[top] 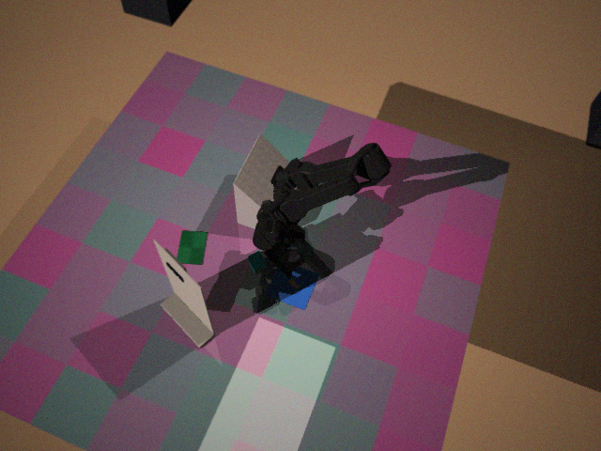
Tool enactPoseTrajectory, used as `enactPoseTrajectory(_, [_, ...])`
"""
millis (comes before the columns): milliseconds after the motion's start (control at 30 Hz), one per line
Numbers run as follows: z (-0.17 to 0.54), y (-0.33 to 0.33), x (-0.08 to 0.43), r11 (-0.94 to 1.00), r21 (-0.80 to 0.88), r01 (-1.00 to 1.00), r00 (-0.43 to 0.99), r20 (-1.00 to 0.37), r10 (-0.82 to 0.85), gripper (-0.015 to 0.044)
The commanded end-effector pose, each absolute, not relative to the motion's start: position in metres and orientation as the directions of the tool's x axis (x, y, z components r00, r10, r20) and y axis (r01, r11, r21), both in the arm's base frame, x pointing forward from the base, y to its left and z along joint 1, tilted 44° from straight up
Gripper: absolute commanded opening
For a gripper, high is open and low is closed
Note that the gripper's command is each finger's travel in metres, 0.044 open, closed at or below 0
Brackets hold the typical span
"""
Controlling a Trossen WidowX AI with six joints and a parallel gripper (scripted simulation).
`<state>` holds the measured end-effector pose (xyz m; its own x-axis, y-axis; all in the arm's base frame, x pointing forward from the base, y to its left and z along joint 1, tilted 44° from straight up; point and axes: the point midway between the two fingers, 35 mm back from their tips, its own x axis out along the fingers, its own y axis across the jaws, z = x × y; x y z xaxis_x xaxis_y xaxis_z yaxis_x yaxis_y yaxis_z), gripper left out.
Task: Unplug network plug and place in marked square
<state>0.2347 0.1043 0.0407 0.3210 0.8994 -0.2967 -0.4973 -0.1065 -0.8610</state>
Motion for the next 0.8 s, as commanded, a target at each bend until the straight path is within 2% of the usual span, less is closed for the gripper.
enactPoseTrajectory(0, [0.043,0.102,0.237,-0.109,-0.867,-0.486,0.322,-0.294,0.9,0.0156])
enactPoseTrajectory(767, [0.048,0.092,0.238,-0.119,-0.864,-0.489,0.318,-0.304,0.898,0.0156])
